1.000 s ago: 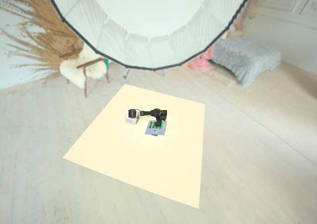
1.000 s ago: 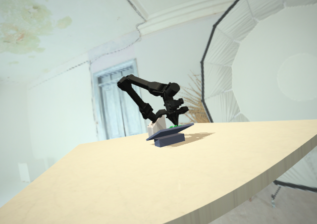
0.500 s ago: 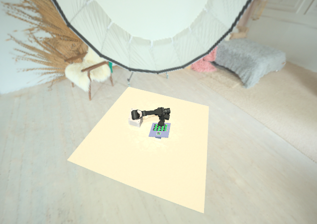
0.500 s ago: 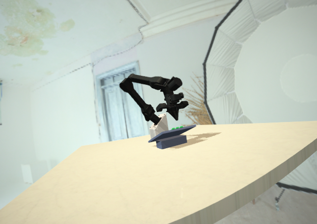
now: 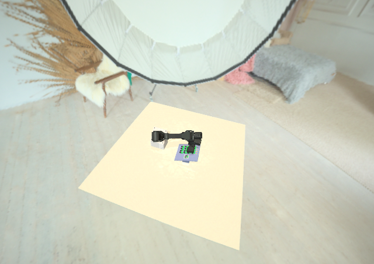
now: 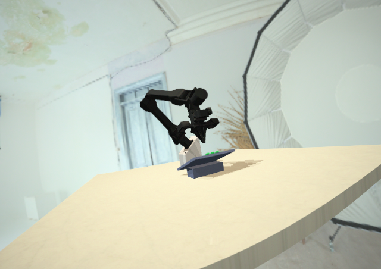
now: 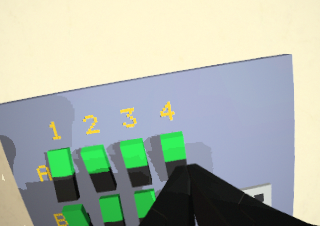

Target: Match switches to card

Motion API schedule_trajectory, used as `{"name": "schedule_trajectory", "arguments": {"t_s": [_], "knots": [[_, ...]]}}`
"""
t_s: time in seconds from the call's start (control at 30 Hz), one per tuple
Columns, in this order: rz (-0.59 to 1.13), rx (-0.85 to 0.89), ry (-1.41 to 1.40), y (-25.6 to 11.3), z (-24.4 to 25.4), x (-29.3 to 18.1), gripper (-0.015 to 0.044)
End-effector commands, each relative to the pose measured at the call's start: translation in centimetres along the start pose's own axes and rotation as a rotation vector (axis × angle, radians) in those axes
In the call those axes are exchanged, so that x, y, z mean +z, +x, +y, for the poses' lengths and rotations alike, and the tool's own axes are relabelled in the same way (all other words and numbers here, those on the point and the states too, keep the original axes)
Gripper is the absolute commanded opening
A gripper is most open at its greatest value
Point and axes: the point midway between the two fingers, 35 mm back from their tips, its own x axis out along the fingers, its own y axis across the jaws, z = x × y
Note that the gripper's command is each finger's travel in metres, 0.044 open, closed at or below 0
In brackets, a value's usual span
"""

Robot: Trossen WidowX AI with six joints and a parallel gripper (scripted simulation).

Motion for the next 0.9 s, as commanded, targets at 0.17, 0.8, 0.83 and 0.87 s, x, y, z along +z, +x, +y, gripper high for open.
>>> {"name": "schedule_trajectory", "arguments": {"t_s": [0.17,0.8,0.83,0.87], "knots": [[0.034,0.001,-0.017,2.4,0.1,-0.6,0.0000],[0.034,0.000,-0.017,4.3,0.1,-0.6,0.0000],[0.034,0.000,-0.017,4.3,0.1,-0.6,0.0000],[0.034,0.000,-0.017,4.3,0.1,-0.6,0.0000]]}}
